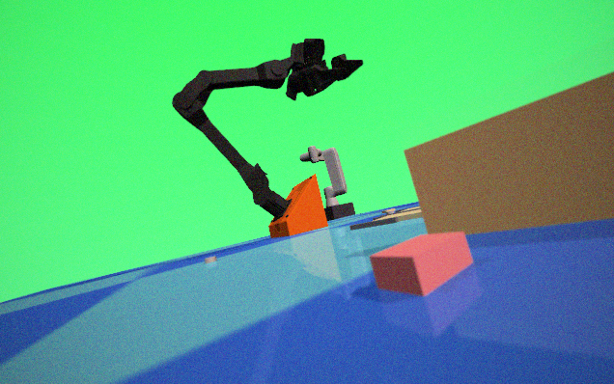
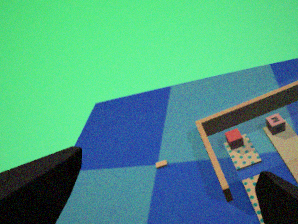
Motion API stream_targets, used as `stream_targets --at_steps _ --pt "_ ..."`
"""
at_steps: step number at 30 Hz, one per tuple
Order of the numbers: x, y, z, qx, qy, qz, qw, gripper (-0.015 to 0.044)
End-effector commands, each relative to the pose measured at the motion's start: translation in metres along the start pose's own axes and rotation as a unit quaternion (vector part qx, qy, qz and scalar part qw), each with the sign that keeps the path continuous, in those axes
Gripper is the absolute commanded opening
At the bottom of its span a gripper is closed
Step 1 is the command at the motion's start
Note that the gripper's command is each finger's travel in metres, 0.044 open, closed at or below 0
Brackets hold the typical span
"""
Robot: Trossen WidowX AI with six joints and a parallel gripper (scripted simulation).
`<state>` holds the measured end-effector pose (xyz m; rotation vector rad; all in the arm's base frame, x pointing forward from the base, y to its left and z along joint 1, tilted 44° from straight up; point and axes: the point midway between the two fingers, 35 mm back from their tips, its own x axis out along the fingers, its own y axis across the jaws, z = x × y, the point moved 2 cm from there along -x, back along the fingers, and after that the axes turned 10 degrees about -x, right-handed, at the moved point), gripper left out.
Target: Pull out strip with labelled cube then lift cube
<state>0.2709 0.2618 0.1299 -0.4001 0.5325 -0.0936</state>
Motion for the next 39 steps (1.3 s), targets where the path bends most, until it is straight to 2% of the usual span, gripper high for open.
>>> stream_targets --at_steps 1,6,10,25,28,39 --pt "0.038 -0.049 -0.012 -0.061 0.024 -0.042 0.997 0.04" --pt "0.077 -0.121 -0.036 -0.143 0.067 -0.1 0.982 0.04" --pt "0.092 -0.168 -0.058 -0.196 0.101 -0.134 0.966 0.04" --pt "0.092 -0.171 -0.059 -0.199 0.103 -0.136 0.965 0.04" --pt "0.103 -0.171 -0.058 -0.208 0.132 -0.132 0.96 0.0321" --pt "0.174 -0.194 -0.071 -0.235 0.361 -0.097 0.897 0.0032"
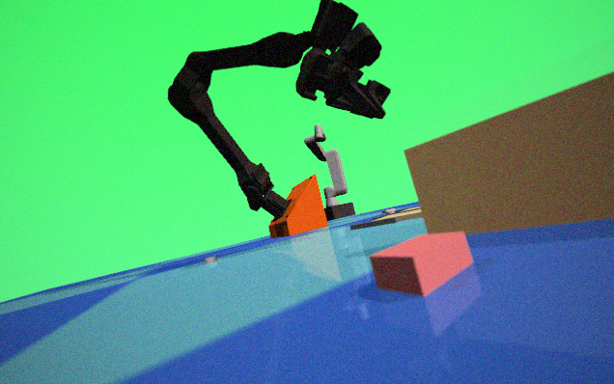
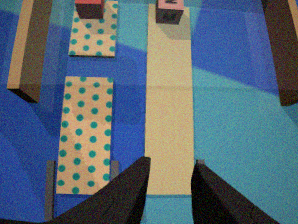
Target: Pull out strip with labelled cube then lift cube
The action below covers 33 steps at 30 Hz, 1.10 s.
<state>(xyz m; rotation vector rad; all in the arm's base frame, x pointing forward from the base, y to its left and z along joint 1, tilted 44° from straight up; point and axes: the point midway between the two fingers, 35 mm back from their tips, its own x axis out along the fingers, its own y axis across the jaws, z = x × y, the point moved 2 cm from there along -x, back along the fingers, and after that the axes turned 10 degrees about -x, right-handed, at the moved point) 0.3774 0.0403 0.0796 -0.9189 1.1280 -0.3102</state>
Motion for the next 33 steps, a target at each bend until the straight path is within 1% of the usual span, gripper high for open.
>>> stream_targets --at_steps 1,8,10,18,33 --pt "0.027 -0.003 0.0 -0.017 0.08 0.03 0.996 0.0006" --pt "0.068 -0.018 -0.011 -0.04 0.229 0.083 0.969 0.0" --pt "0.076 -0.023 -0.015 -0.043 0.257 0.094 0.961 0.0" --pt "0.078 -0.023 -0.017 -0.043 0.261 0.095 0.96 0.0" --pt "0.1 -0.02 -0.029 -0.043 0.26 0.095 0.96 0.0"
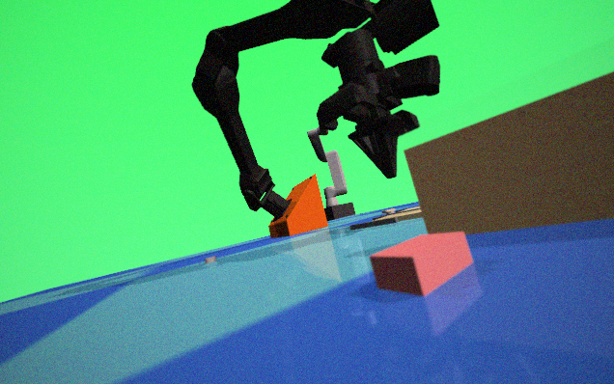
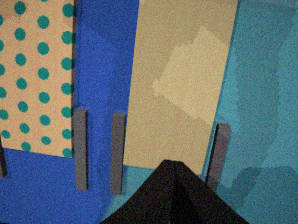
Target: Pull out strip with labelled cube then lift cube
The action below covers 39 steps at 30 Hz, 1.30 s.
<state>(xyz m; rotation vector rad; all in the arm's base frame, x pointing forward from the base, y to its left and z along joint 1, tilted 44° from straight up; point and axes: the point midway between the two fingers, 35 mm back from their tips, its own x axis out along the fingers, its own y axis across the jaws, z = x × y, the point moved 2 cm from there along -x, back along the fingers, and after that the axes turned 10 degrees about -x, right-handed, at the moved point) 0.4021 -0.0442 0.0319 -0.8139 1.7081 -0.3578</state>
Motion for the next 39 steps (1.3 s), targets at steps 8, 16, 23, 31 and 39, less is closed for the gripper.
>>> stream_targets --at_steps 8,16,23,31,39 --pt "0.02 0.0 -0.002 -0.002 0.004 0.0 1.0 0.0" --pt "0.033 0.0 -0.003 -0.002 0.004 -0.001 1.0 0.0" --pt "0.044 0.0 -0.004 -0.002 0.004 -0.001 1.0 0.0" --pt "0.05 0.0 -0.004 -0.002 0.004 -0.001 1.0 0.0" --pt "0.05 0.0 -0.004 -0.002 0.004 -0.001 1.0 0.0"
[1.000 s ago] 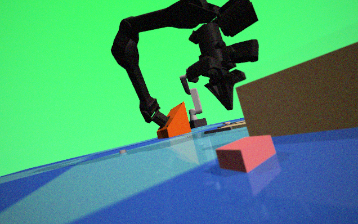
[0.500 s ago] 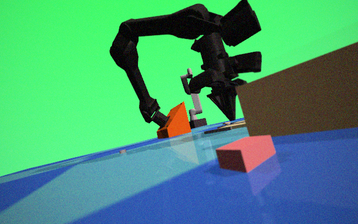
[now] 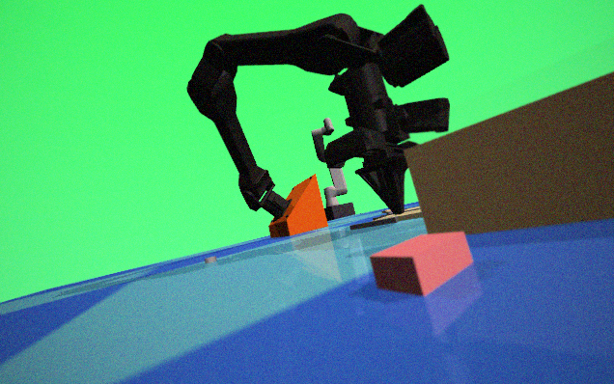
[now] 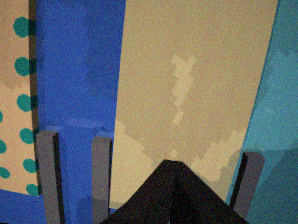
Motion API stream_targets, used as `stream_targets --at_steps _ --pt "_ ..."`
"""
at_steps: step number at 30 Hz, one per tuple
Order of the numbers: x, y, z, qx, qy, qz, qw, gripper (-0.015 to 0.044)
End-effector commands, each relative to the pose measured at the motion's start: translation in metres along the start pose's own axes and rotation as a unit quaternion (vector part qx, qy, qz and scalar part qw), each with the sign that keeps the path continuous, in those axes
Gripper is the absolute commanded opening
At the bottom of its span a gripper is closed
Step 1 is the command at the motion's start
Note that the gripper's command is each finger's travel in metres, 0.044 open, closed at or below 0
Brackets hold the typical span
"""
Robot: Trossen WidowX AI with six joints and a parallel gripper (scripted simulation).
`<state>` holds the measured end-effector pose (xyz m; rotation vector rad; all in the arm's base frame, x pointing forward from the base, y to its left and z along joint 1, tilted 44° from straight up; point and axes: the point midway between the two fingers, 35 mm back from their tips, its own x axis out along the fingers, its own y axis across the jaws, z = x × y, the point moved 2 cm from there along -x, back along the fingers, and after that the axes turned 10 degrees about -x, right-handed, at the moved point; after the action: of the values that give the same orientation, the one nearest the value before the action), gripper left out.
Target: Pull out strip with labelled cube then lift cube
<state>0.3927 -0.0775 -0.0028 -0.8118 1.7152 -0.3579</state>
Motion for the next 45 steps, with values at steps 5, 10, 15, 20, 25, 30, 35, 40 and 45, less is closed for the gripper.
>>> stream_targets --at_steps 5,10,15,20,25,30,35,40,45 --pt "0.0013 -0.0006 -0.0003 -0.001 0.001 -0.003 1.0 0.0" --pt "0.0019 -0.0006 -0.0003 -0.001 0.001 -0.003 1.0 0.0" --pt "0.002 -0.0006 -0.0003 -0.001 0.001 -0.003 1.0 0.0" --pt "0.0021 -0.0007 -0.0003 -0.001 0.001 -0.003 1.0 0.0" --pt "0.0026 -0.0007 -0.0003 -0.001 0.001 -0.003 1.0 0.0" --pt "0.0032 -0.0007 -0.0003 -0.001 0.001 -0.003 1.0 0.0" --pt "0.0036 -0.0007 -0.0001 -0.001 0.001 -0.003 1.0 0.0" --pt "0.0042 -0.0008 0.0002 -0.001 0.001 -0.003 1.0 0.0" --pt "0.0046 -0.0009 0.0004 -0.001 0.001 -0.003 1.0 0.0"
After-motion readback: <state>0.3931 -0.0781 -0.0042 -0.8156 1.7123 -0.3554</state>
